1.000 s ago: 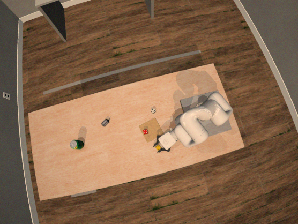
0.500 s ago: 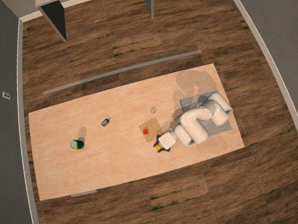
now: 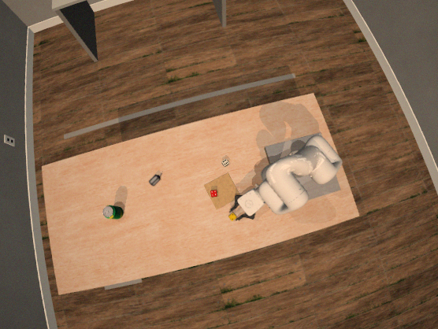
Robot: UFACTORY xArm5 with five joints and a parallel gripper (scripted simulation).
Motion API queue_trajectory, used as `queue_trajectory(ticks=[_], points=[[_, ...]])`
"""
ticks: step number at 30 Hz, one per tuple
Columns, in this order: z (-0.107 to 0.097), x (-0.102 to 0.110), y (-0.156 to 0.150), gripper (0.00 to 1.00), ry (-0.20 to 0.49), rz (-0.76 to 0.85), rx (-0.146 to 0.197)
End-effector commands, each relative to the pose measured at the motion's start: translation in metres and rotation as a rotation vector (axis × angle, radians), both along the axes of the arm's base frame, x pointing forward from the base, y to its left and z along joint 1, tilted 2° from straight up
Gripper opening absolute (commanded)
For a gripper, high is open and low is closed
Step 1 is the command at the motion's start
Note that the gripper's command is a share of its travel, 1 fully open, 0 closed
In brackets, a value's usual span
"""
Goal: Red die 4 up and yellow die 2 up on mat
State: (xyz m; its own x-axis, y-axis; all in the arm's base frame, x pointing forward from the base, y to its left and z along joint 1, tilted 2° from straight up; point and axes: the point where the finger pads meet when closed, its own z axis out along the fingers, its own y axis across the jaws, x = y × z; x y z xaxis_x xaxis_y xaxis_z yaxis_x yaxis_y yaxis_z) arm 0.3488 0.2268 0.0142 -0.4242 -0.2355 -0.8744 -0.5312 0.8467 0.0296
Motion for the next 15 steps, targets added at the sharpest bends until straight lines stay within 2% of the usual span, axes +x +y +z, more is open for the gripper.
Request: queue_trajectory(ticks=[1, 11, 15], points=[[0.006, -0.008, -0.005, 0.47, -0.002, 0.0, 0.001], [0.011, -0.013, -0.009, 0.47, -0.002, -0.001, 0.001], [0.02, -0.013, -0.009, 0.47, -0.002, -0.002, 0.001]])
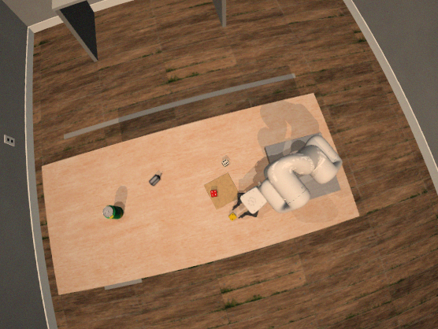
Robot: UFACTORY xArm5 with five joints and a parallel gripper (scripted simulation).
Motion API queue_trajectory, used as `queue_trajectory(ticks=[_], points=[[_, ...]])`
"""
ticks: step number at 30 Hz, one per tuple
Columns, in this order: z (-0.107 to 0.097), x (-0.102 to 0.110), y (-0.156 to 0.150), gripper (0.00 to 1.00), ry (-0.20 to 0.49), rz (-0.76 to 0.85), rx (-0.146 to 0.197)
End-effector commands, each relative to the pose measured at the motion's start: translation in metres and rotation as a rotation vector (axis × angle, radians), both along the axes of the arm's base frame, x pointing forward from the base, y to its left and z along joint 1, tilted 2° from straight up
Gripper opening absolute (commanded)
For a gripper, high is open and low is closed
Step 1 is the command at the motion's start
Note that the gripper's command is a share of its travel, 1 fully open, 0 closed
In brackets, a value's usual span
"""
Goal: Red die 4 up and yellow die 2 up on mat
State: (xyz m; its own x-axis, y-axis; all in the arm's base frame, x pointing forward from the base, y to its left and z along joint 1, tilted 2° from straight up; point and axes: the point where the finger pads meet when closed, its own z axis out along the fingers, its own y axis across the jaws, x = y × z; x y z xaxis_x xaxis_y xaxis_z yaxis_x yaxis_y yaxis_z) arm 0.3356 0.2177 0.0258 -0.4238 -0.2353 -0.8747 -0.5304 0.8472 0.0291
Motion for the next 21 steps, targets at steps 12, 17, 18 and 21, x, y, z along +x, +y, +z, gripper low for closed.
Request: queue_trajectory(ticks=[12, 17, 18, 21], points=[[0.05, 0.002, -0.001, 0.47, -0.003, -0.004, -0.001], [0.058, 0.002, -0.001, 0.47, -0.003, -0.004, -0.001], [0.058, 0.002, -0.001, 0.47, -0.003, -0.004, -0.001], [0.058, 0.002, -0.001, 0.47, -0.003, -0.004, -0.001]])
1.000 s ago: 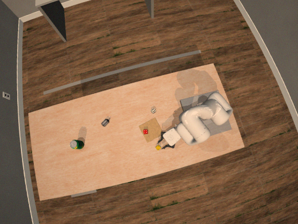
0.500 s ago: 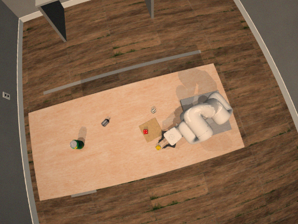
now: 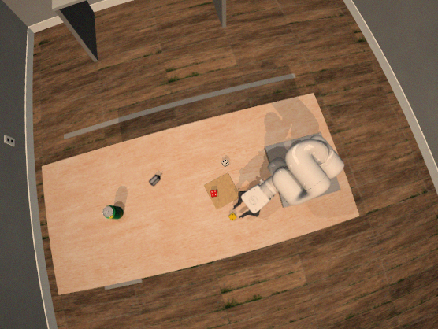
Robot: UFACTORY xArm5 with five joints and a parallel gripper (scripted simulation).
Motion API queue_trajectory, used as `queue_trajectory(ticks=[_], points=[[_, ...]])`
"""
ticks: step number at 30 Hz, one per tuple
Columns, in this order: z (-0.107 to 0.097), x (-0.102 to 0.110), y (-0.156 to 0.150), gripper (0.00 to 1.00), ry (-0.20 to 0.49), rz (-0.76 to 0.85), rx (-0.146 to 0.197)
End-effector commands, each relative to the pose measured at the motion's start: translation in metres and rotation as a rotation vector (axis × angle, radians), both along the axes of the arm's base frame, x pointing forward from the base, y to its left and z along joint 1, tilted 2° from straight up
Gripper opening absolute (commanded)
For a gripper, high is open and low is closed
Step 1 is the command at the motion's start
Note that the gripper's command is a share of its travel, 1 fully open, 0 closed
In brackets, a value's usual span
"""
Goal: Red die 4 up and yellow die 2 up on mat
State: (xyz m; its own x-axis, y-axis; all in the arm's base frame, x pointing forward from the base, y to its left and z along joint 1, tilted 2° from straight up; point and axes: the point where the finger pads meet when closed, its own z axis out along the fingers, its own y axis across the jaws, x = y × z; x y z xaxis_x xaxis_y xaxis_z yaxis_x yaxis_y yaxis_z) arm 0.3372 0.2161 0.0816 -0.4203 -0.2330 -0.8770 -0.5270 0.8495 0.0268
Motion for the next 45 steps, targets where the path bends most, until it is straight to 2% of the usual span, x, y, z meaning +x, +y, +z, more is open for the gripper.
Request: queue_trajectory(ticks=[1, 7, 13, 15, 19, 23, 30, 33, 35, 38, 43, 44, 45], points=[[0.002, 0.0, 0.0, 0.47, 0.002, 0.0, -0.002], [0.003, 0.002, 0.001, 0.47, 0.018, 0.0, -0.012], [0.004, 0.005, 0.003, 0.47, 0.085, 0.001, -0.057], [0.004, 0.005, 0.003, 0.47, 0.085, 0.001, -0.057], [0.005, 0.009, 0.005, 0.47, 0.162, 0.002, -0.108], [0.007, 0.013, 0.008, 0.47, 0.26, 0.004, -0.173], [0.011, 0.017, 0.011, 0.47, 0.364, 0.007, -0.244], [0.012, 0.018, 0.011, 0.47, 0.375, 0.007, -0.251], [0.014, 0.021, 0.013, 0.47, 0.436, 0.009, -0.292], [0.016, 0.023, 0.014, 0.47, 0.474, 0.011, -0.317], [0.019, 0.027, 0.017, 0.47, 0.571, 0.015, -0.383], [0.019, 0.028, 0.017, 0.47, 0.577, 0.016, -0.387], [0.02, 0.029, 0.018, 0.47, 0.608, 0.017, -0.408]])
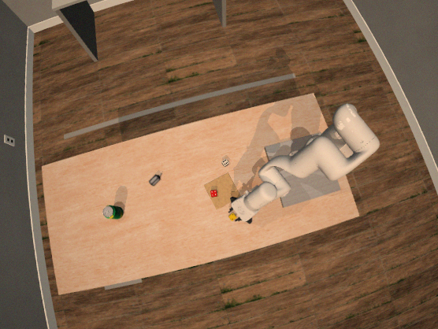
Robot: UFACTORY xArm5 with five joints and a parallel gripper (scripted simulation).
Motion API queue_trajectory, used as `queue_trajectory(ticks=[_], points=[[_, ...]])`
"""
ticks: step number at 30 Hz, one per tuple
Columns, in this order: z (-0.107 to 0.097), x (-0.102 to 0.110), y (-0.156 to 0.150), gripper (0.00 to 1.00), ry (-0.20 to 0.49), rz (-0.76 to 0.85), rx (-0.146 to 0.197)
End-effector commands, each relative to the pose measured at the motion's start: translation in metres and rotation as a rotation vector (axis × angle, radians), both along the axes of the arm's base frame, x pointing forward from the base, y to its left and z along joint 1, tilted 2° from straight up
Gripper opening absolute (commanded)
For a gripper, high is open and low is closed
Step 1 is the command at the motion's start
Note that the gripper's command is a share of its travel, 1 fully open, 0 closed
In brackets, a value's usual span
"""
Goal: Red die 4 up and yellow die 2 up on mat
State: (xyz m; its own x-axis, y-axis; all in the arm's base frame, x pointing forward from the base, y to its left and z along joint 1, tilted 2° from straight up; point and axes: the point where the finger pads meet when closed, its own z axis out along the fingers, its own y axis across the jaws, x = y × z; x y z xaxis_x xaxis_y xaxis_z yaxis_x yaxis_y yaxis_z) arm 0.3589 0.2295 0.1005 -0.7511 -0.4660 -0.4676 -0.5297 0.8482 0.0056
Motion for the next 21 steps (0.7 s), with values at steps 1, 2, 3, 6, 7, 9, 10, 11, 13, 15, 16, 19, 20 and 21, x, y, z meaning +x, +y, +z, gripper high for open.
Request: queue_trajectory(ticks=[1, 2, 3, 6, 7, 9, 10, 11, 13, 15, 16, 19, 20, 21], points=[[0.001, 0.008, 0.005, 0.47, 0.128, 0.005, -0.084], [0.002, 0.009, 0.006, 0.47, 0.161, 0.006, -0.106], [0.002, 0.009, 0.006, 0.47, 0.161, 0.006, -0.106], [0.004, 0.01, 0.007, 0.47, 0.193, 0.008, -0.127], [0.004, 0.012, 0.008, 0.47, 0.225, 0.01, -0.148], [0.006, 0.015, 0.009, 0.47, 0.28, 0.013, -0.185], [0.006, 0.015, 0.009, 0.47, 0.282, 0.013, -0.185], [0.007, 0.016, 0.01, 0.47, 0.306, 0.015, -0.201], [0.008, 0.018, 0.011, 0.47, 0.349, 0.018, -0.229], [0.009, 0.02, 0.012, 0.47, 0.381, 0.02, -0.25], [0.01, 0.02, 0.013, 0.47, 0.393, 0.02, -0.258], [0.011, 0.021, 0.013, 0.47, 0.414, 0.022, -0.271], [0.011, 0.021, 0.013, 0.47, 0.414, 0.022, -0.271], [0.011, 0.021, 0.013, 0.47, 0.414, 0.022, -0.271]])
